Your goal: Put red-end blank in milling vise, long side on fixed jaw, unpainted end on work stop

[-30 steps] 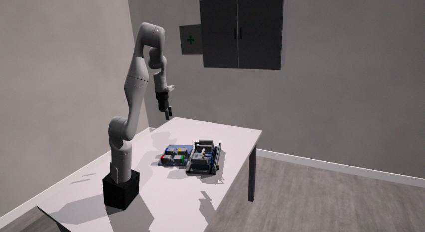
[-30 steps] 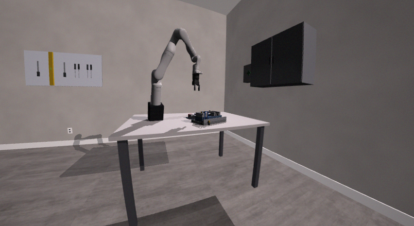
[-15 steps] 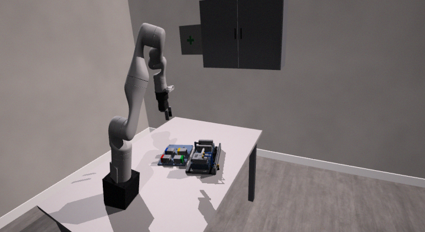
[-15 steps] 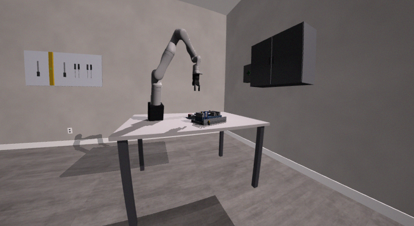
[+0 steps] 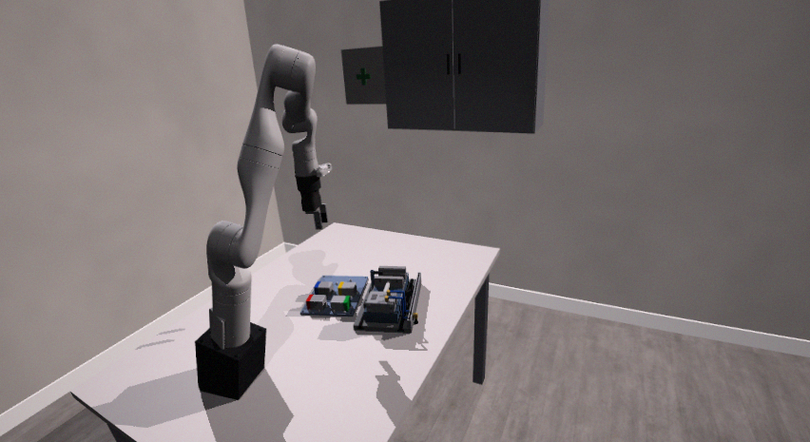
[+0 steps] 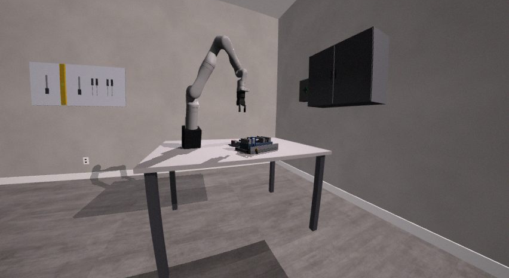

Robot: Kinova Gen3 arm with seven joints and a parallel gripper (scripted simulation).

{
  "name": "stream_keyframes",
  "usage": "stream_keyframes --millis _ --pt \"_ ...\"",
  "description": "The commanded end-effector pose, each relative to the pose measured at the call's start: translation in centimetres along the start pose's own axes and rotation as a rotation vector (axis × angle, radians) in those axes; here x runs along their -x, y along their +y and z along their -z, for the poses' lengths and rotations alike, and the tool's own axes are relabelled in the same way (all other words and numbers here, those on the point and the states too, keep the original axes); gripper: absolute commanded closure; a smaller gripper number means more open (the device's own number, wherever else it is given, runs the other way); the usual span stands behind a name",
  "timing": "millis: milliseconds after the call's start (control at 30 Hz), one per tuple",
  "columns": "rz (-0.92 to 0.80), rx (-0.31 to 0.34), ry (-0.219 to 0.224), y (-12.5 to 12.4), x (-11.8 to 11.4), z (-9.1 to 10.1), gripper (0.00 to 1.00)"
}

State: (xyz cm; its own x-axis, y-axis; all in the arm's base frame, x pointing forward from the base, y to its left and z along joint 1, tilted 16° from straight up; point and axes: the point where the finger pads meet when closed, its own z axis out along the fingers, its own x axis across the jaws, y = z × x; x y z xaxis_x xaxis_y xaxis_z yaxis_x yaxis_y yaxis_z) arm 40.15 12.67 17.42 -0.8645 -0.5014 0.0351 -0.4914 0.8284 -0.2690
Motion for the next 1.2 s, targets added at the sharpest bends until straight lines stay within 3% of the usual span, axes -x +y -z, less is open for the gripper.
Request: stream_keyframes --millis 0,1000,1167 --pt "0.0 0.0 -0.002 0.0 0.1 0.0 0.0" --pt "0.0 0.0 -0.001 0.2 0.3 -0.1 0.0" --pt "0.0 0.0 -0.002 2.1 0.1 -0.1 0.0"
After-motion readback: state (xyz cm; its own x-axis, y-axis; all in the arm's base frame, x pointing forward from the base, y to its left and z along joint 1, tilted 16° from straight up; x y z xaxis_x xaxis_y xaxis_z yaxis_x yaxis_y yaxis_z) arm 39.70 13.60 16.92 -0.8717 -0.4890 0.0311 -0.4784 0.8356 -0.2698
